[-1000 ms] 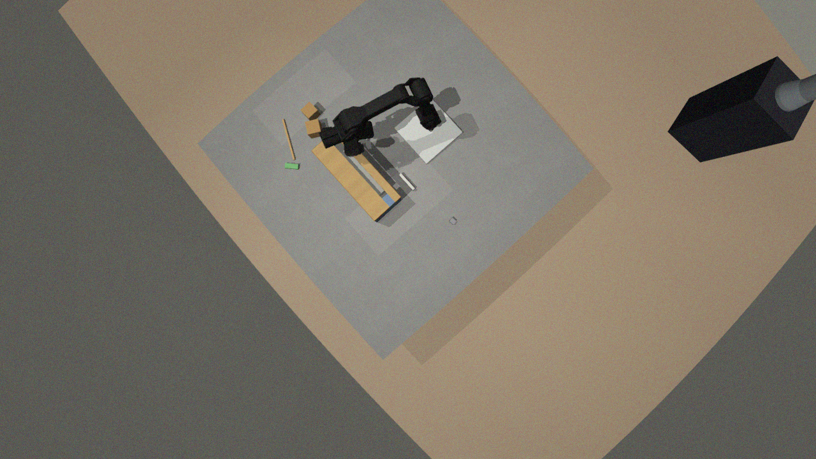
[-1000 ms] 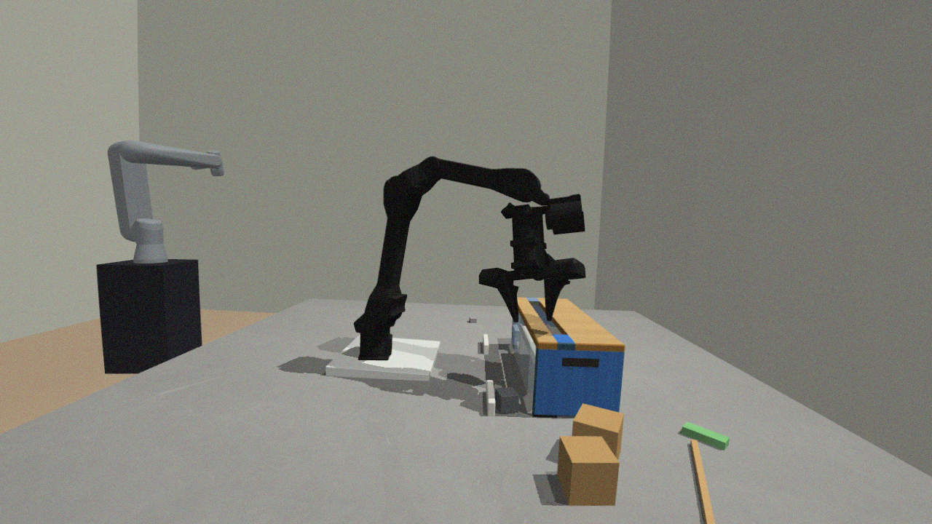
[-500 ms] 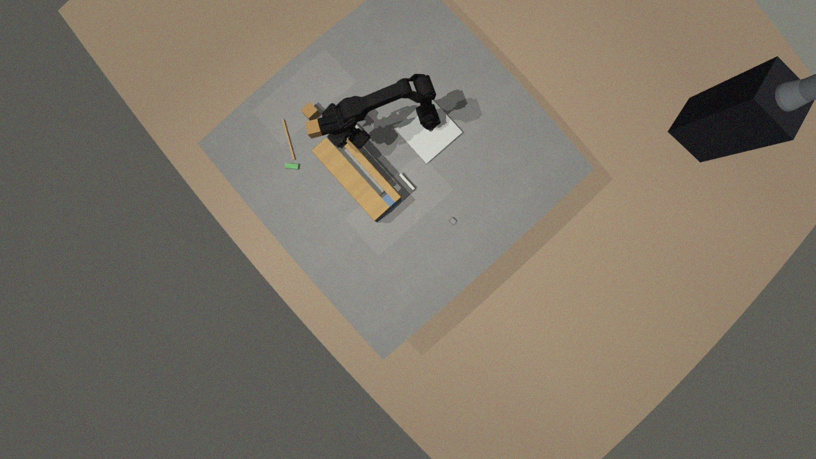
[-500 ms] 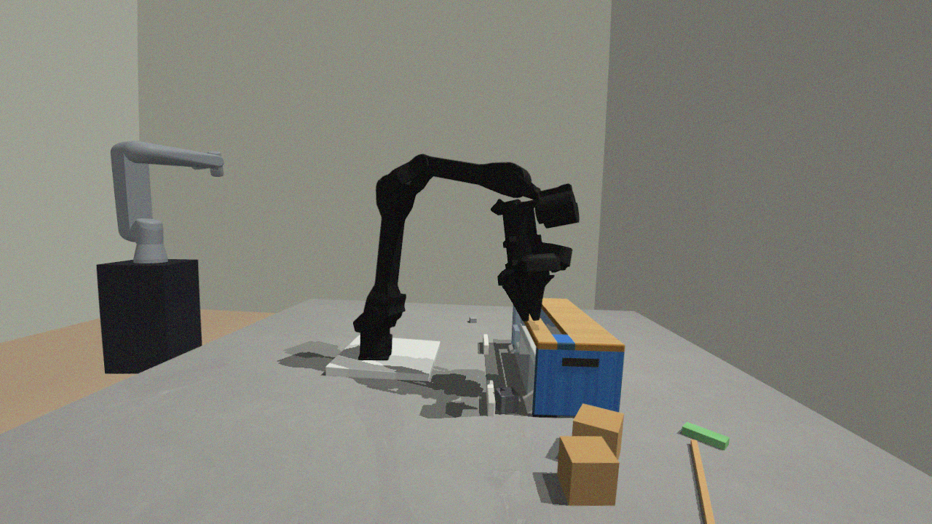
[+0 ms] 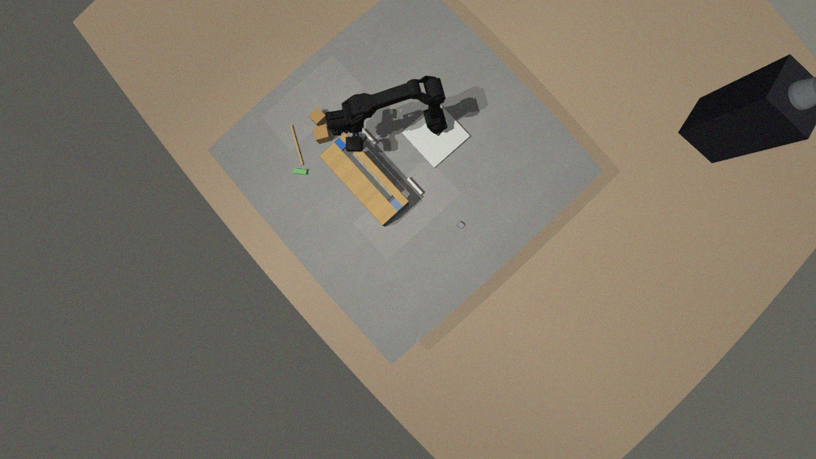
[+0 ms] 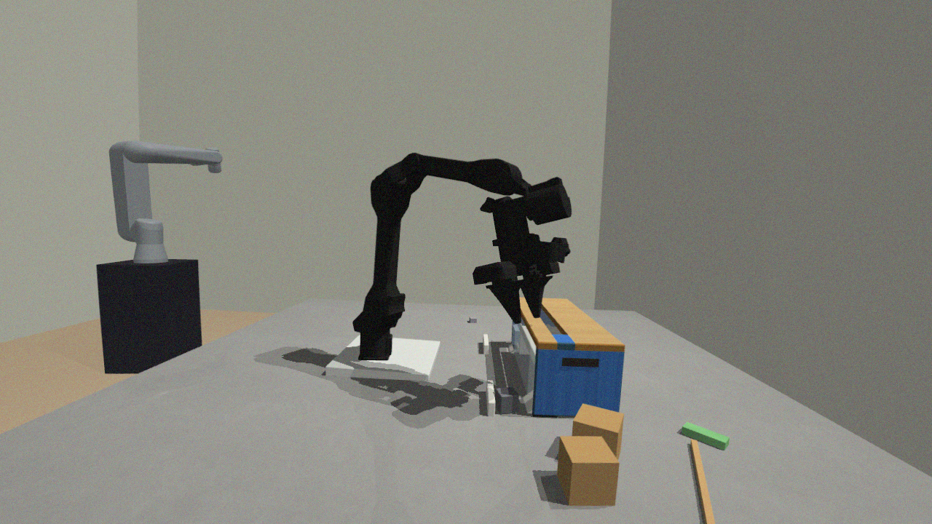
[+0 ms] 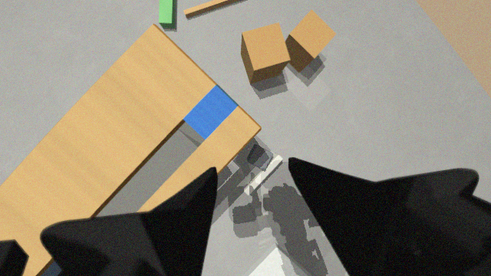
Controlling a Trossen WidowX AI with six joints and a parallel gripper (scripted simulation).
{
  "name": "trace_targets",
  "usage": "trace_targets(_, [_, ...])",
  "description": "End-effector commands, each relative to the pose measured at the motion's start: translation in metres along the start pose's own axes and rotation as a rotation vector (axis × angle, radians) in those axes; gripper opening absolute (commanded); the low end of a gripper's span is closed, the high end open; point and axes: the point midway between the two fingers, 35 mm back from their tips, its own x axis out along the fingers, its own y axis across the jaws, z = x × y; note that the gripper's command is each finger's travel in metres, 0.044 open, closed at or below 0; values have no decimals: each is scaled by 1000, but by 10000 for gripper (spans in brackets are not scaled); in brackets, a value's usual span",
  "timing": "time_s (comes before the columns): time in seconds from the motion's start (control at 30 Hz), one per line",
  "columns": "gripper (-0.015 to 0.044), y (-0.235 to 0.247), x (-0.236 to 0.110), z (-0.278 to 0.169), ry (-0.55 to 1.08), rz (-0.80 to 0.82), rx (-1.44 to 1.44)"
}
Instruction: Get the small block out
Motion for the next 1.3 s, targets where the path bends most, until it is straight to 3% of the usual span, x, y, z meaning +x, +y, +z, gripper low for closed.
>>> trace_targets(0.0, [285, -12, 2, -5, 49, 111, 936])
trace_targets(0.9, [285, -27, -5, -7, 307, 186, 2428])
trace_targets(1.27, [285, -27, -6, -7, 317, 184, 2465])
